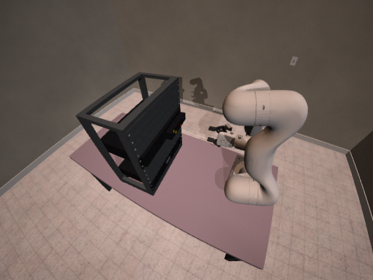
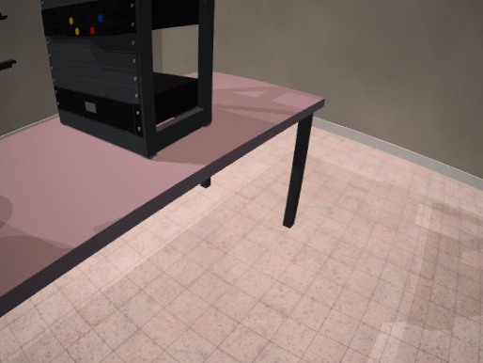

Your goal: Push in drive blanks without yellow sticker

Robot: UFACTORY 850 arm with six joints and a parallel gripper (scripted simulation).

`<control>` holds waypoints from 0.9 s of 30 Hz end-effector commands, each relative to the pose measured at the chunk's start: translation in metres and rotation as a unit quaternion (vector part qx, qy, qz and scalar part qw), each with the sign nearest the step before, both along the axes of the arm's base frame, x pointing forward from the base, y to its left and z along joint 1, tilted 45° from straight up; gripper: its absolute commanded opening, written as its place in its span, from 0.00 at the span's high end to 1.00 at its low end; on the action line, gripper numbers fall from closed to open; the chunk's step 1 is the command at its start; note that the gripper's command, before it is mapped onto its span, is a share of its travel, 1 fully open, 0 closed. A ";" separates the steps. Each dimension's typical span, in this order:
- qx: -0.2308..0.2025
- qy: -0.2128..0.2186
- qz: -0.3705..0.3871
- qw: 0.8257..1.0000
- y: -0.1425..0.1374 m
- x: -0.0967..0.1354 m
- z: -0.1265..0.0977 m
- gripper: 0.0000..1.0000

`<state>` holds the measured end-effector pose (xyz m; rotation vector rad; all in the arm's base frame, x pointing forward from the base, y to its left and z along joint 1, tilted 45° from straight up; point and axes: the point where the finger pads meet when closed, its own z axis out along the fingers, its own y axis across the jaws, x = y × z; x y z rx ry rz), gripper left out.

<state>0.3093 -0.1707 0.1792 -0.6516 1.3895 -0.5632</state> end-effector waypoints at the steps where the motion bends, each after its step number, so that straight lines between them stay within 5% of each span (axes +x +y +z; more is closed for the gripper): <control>1: -0.001 0.000 0.000 1.000 -0.001 0.000 0.000 0.00; 13: 0.000 -0.001 0.000 1.000 0.002 0.006 0.003 0.00; 27: 0.000 -0.001 0.000 1.000 0.021 0.050 0.023 0.00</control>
